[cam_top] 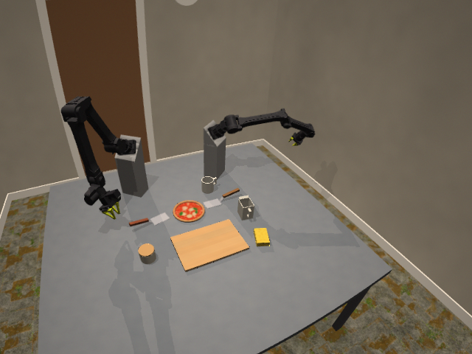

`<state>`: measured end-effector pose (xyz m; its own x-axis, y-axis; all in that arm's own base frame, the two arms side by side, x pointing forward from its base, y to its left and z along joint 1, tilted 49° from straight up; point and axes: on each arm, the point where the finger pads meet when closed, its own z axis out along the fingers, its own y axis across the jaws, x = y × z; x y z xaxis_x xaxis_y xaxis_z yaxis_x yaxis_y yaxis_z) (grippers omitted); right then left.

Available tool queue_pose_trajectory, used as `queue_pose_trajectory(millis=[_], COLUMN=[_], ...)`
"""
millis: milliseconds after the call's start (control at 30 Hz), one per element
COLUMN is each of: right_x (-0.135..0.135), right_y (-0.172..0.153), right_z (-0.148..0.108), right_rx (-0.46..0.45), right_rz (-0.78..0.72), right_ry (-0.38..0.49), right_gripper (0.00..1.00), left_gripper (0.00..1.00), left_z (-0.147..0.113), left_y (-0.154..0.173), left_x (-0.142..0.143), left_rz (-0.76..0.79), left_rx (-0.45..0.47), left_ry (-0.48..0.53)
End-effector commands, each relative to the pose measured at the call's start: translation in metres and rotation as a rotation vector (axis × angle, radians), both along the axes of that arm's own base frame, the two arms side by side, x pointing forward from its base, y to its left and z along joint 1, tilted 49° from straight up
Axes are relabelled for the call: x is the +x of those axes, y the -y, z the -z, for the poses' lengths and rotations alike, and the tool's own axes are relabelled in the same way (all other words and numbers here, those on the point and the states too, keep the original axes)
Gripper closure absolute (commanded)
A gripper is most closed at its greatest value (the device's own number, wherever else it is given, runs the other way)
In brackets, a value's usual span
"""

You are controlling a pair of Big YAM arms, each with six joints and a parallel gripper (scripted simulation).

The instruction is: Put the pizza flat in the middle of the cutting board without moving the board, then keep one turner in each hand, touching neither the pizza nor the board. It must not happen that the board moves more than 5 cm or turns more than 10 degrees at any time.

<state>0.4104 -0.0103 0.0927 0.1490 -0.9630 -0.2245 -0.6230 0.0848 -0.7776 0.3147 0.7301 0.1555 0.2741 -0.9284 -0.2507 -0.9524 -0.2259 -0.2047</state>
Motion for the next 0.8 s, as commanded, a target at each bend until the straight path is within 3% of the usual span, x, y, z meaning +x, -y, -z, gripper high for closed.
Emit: queue_pose_trajectory(millis=[0,267,300,400,767], right_x=[-0.001,-0.001,-0.001,-0.001,-0.001], right_y=[0.000,0.000,0.000,0.000,0.000], right_z=[0.006,0.006,0.006,0.006,0.006], right_rx=[0.004,0.004,0.004,0.004,0.004], right_rz=[0.000,0.000,0.000,0.000,0.000], right_ry=[-0.017,-0.017,-0.017,-0.017,-0.017], right_gripper=[0.52,0.52,0.52,0.52,0.52], left_gripper=[0.52,0.52,0.52,0.52,0.52], left_z=[-0.027,-0.021,-0.010,-0.021,-0.011], left_y=[0.003,0.012,0.010,0.018,0.045], left_x=[0.001,-0.012,-0.020,-0.022,-0.049], left_rz=[0.116,0.229,0.240,0.302,0.505], left_rx=[0.074,0.113,0.107,0.143,0.197], left_ry=[-0.034,-0.120,-0.139,-0.178,-0.345])
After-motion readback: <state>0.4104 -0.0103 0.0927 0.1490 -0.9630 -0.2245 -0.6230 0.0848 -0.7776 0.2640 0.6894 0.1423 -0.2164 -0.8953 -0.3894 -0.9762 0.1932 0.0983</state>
